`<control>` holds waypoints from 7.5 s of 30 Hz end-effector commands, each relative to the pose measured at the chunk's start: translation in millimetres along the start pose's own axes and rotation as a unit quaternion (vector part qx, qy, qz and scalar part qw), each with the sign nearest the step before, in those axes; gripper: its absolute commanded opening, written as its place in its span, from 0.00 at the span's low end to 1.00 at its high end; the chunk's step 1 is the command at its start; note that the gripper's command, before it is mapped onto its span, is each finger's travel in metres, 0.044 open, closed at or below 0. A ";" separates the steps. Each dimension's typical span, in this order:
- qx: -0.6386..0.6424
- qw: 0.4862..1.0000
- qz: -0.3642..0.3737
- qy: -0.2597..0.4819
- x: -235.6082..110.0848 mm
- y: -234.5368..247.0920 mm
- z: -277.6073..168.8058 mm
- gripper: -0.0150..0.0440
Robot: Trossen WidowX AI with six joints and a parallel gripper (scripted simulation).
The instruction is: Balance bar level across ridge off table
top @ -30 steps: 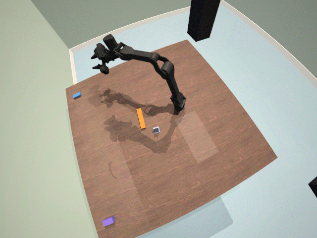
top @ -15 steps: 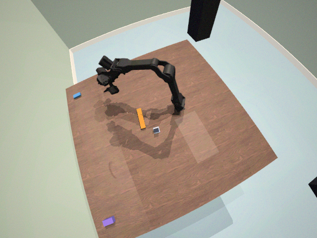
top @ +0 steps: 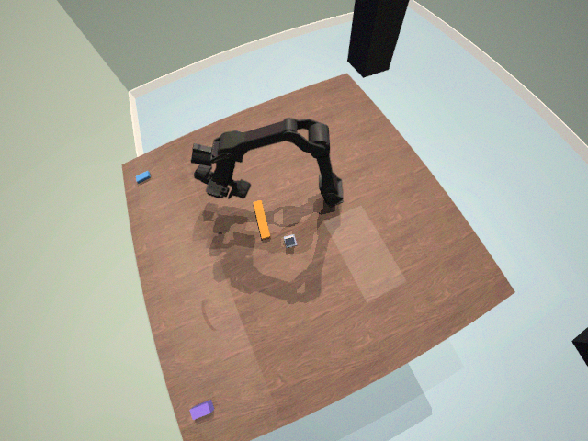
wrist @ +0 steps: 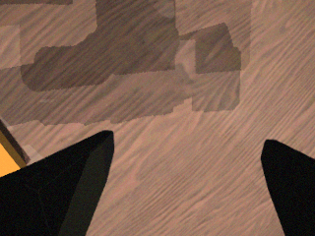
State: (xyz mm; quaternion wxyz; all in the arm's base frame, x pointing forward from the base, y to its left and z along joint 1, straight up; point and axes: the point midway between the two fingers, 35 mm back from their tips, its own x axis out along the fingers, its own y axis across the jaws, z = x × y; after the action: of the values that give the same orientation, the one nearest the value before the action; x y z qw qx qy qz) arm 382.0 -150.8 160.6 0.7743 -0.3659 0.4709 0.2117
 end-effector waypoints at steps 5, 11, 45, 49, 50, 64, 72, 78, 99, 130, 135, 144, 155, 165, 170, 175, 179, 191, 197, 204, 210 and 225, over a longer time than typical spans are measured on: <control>-0.140 0.982 0.113 0.055 3.1 71.8 4.1 0.79; -0.250 0.943 0.201 0.087 -3.5 122.6 0.2 0.79; -0.263 0.937 0.211 0.090 53.6 150.8 -18.8 0.79; -0.263 0.937 0.211 0.090 58.3 152.8 -20.4 0.79; -0.263 0.937 0.211 0.090 58.5 152.9 -20.5 0.79; -0.259 0.938 0.212 0.089 58.2 153.3 -20.1 0.65; -0.259 0.938 0.212 0.089 58.2 153.3 -20.1 0.46; -0.260 0.938 0.212 0.089 55.3 151.4 -18.8 0.30; -0.261 0.938 0.211 0.090 9.6 129.1 -2.4 0.25; -0.260 0.938 0.212 0.089 -40.6 153.1 35.3 0.25; -0.259 0.938 0.212 0.089 -44.6 169.7 44.9 0.25; -0.257 0.938 0.213 0.088 -52.7 201.1 58.8 0.25; -0.255 0.939 0.214 0.088 -63.8 239.9 68.6 0.25; -0.255 0.939 0.214 0.088 -57.6 248.2 67.5 0.25; -0.255 0.939 0.214 0.088 -50.2 251.3 65.5 0.25; -0.255 0.939 0.214 0.088 -42.7 253.9 63.2 0.25; -0.255 0.939 0.214 0.088 -36.8 256.1 61.2 0.25; -0.255 0.939 0.214 0.088 -26.3 260.5 57.2 0.25; -0.255 0.939 0.214 0.088 -26.7 260.4 57.3 0.25; -0.255 0.939 0.214 0.088 -26.2 260.6 57.2 0.25; -0.255 0.939 0.214 0.088 -25.7 260.8 57.0 0.25; -0.255 0.939 0.214 0.088 -24.5 261.2 56.7 0.25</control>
State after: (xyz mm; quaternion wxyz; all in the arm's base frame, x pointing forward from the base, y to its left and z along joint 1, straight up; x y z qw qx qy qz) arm 227.1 60.8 103.0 0.5457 -0.4589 0.5346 0.4536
